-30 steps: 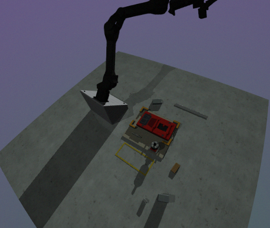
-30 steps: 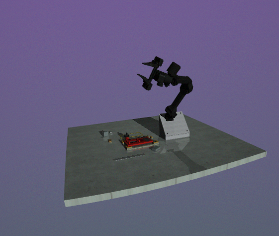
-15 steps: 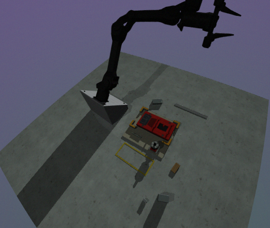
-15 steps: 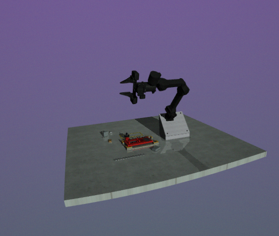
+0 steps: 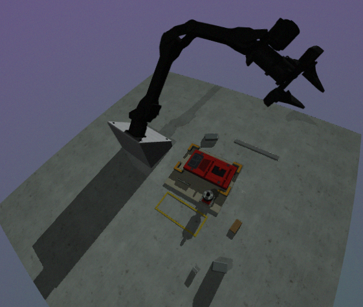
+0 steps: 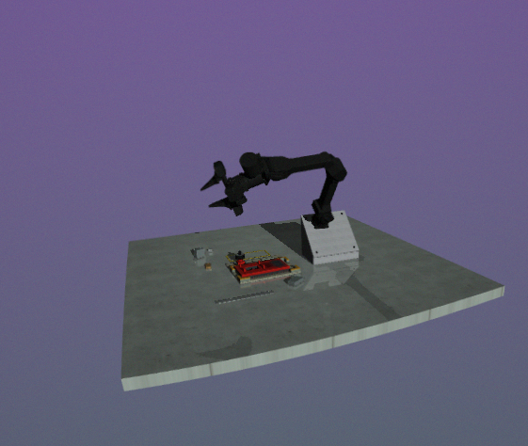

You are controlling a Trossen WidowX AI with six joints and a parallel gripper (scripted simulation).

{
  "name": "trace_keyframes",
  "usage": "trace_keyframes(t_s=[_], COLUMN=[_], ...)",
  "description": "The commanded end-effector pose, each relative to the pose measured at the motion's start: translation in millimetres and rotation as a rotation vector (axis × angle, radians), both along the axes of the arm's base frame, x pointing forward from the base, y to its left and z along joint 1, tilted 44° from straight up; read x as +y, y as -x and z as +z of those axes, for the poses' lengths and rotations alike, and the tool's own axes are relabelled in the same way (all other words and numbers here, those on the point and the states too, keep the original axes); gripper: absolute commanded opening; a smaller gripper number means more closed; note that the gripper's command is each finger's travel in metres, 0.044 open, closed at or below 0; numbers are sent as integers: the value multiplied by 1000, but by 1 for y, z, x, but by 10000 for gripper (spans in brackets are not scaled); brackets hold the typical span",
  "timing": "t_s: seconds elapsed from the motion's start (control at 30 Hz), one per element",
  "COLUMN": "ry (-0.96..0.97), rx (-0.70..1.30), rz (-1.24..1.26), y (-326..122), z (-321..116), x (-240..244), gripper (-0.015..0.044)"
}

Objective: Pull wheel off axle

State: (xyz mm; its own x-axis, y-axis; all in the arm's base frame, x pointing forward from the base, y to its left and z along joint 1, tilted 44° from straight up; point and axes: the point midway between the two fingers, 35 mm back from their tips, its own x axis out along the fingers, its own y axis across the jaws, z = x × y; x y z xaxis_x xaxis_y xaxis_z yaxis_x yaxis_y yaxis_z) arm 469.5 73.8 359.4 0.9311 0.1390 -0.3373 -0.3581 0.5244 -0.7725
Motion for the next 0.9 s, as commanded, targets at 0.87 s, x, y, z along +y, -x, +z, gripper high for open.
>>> trace_keyframes(t_s=[0.87], ry=[-739], rx=[1222], rz=[-223], y=[62], z=[-318], x=[-54], gripper=[300])
